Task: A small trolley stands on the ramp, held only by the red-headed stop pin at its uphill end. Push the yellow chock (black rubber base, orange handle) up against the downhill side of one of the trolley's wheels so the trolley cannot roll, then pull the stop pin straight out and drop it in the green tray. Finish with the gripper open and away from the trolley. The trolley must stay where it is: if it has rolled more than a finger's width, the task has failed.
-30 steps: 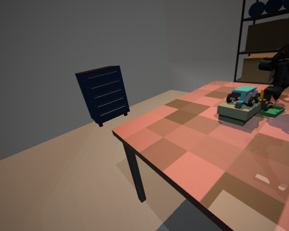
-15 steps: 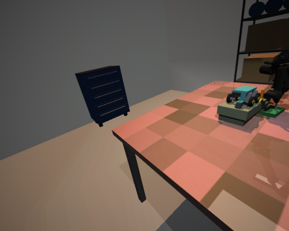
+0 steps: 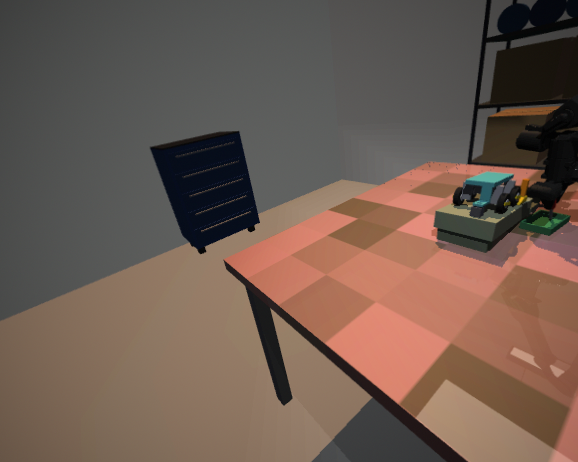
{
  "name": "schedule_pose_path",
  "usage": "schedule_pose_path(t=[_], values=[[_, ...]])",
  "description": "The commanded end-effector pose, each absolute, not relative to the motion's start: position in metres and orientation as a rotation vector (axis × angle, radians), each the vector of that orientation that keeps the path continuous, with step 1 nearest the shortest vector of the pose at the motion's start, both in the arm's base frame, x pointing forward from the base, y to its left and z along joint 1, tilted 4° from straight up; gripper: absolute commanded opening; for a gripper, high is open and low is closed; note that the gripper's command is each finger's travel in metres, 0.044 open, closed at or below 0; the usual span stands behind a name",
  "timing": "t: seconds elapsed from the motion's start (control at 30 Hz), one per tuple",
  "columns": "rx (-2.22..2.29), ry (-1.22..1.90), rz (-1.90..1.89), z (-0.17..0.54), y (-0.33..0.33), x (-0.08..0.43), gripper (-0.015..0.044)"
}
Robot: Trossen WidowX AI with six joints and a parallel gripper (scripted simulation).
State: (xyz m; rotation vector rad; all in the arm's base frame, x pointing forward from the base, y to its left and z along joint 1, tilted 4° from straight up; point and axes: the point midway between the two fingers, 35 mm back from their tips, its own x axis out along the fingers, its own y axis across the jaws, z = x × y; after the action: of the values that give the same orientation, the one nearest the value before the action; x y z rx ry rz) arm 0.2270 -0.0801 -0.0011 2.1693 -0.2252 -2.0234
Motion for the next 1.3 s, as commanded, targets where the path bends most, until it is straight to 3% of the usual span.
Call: schedule_pose_path(t=[0.0, 1.27], values=[[2.167, -0.23, -2.024, -0.003, -0.077, 0.227, 0.019], [2.168, -0.228, -2.025, -0.015, -0.057, 0.228, 0.019]])
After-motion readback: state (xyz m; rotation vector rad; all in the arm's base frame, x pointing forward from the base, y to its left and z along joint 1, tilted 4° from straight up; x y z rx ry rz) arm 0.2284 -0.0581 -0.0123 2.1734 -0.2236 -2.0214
